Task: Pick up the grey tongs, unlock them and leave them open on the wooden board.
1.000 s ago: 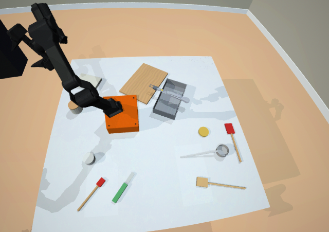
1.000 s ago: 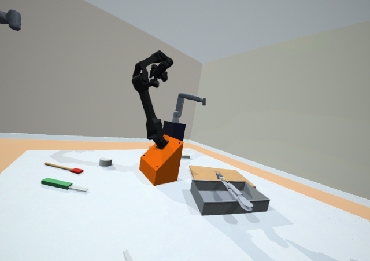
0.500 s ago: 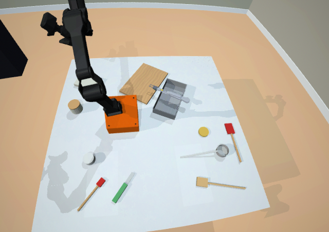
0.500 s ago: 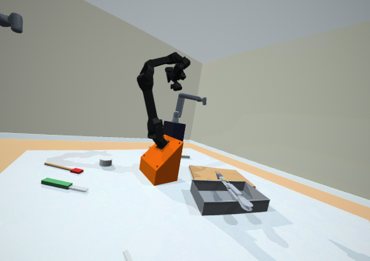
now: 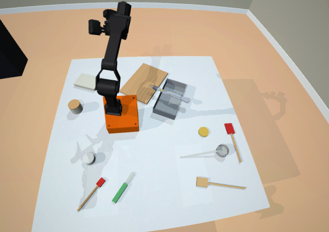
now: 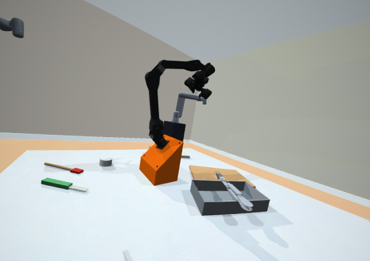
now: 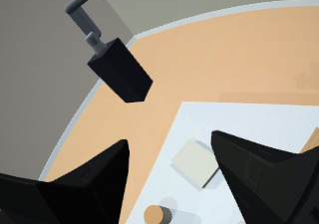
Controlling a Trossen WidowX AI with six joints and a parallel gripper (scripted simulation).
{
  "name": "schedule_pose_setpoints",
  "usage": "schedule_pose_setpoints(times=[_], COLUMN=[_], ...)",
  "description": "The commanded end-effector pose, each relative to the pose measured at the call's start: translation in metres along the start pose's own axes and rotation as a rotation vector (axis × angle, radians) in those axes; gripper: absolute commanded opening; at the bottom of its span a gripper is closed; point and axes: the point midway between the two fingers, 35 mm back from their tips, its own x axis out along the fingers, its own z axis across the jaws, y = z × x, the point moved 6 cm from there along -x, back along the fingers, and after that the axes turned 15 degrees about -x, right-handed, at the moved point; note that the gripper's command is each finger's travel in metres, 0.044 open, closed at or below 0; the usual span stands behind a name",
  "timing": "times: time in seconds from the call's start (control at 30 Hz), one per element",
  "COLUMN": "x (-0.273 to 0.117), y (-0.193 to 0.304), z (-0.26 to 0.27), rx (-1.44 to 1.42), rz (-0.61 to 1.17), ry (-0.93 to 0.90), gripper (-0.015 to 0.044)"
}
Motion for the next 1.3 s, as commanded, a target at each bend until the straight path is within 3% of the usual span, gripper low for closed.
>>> schedule_pose_setpoints(times=[0.0,0.33,0.67,0.93,1.27], x=[-0.008,-0.042,-0.07,-0.084,-0.088], y=[0.018,0.098,0.198,0.289,0.387], z=[-0.044,-0.163,-0.233,-0.263,-0.267], rx=[-0.12,-0.529,-0.819,-1.013,-1.177], rz=[0.002,0.16,0.463,0.762,1.034], ry=[0.102,0.404,0.515,0.448,0.203], gripper=[0.026,0.026,0.026,0.026,0.026])
